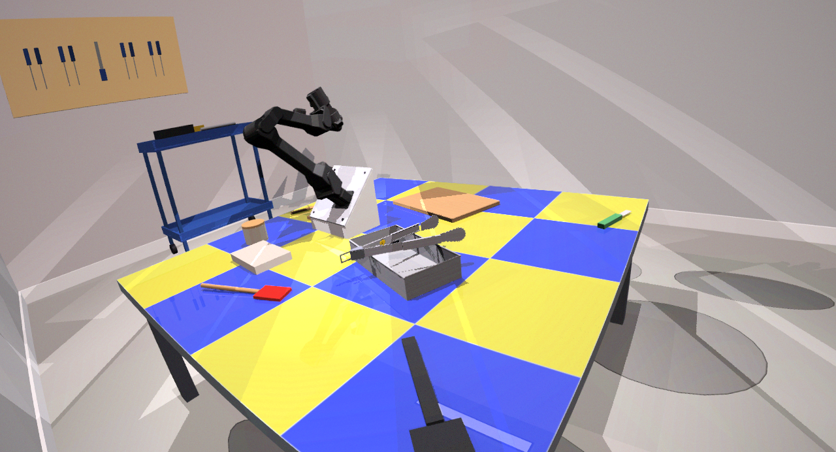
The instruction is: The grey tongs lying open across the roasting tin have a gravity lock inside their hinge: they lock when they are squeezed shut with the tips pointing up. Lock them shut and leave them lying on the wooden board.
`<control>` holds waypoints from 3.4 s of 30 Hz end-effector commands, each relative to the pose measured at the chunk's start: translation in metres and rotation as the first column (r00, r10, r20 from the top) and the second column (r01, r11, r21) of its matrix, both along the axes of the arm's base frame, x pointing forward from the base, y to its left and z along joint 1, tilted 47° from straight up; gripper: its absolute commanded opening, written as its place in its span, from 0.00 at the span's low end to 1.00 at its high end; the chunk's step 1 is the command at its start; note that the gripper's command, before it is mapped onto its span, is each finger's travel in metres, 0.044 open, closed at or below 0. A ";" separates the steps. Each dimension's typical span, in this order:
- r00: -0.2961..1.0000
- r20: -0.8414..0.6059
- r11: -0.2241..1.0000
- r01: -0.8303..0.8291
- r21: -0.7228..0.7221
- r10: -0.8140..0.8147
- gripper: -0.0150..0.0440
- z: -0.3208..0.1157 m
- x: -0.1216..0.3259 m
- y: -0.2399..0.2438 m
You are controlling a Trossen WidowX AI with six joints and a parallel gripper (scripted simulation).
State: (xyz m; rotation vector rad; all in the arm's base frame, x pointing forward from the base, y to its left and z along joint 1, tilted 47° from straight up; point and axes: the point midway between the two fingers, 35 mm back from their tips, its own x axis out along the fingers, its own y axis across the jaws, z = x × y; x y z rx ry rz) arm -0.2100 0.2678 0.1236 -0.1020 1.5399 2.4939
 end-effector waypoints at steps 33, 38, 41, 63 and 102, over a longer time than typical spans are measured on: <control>-0.400 0.835 -0.913 0.311 -0.264 -0.378 1.00 -0.079 0.504 -0.030; -0.468 0.881 -0.995 -0.029 -0.098 -0.073 1.00 -0.072 0.541 -0.107; -0.459 0.879 -0.971 -0.238 0.016 0.127 1.00 -0.063 0.555 -0.159; -0.147 0.648 -0.487 -0.784 0.384 0.747 1.00 0.004 0.546 -0.350; -0.149 0.650 -0.489 -0.785 0.381 0.745 1.00 -0.035 0.546 -0.391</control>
